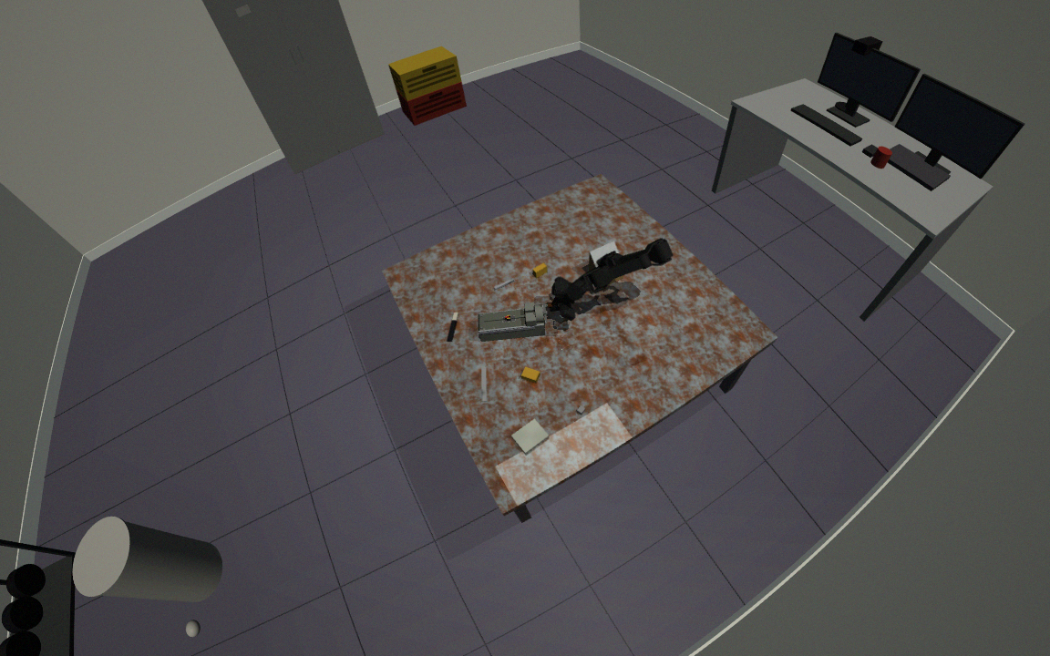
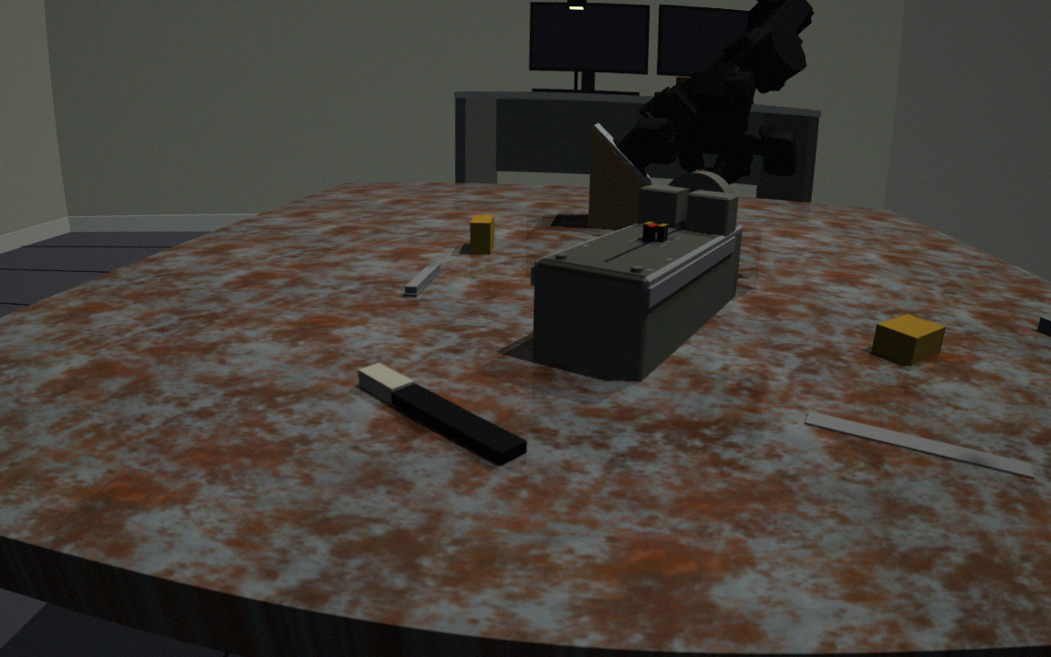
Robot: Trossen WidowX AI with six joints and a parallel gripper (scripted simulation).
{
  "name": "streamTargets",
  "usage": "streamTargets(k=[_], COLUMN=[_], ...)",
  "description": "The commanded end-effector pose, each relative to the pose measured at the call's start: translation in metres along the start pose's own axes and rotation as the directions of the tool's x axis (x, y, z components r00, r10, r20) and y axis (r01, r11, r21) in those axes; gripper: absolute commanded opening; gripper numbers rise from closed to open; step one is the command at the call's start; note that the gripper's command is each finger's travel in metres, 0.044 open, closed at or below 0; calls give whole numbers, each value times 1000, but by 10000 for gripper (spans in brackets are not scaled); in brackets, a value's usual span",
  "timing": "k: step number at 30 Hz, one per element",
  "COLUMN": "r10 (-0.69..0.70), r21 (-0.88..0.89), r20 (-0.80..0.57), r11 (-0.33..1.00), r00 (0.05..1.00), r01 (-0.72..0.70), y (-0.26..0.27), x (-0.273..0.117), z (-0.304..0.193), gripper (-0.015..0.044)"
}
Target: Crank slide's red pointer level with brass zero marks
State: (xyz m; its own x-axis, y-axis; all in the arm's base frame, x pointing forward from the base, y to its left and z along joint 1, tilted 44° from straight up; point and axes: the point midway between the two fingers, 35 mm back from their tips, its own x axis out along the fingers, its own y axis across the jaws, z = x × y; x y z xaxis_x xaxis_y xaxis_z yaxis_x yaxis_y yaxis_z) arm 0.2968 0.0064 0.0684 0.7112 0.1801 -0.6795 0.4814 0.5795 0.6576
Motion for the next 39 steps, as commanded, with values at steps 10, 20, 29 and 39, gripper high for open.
streamTargets(k=[10,20,29,39], r10=[-24,-24,-24,-23], r21=[3,3,3,4], r20=[-6,-6,-7,-7], r11=[1000,1000,1000,1000], r00=[1000,1000,1000,1000], r01=[24,24,24,23], y=[-11,-15,-15,-2], x=[6,13,24,37], z=[-6,-13,-25,-38], gripper=[0,0,0,0])
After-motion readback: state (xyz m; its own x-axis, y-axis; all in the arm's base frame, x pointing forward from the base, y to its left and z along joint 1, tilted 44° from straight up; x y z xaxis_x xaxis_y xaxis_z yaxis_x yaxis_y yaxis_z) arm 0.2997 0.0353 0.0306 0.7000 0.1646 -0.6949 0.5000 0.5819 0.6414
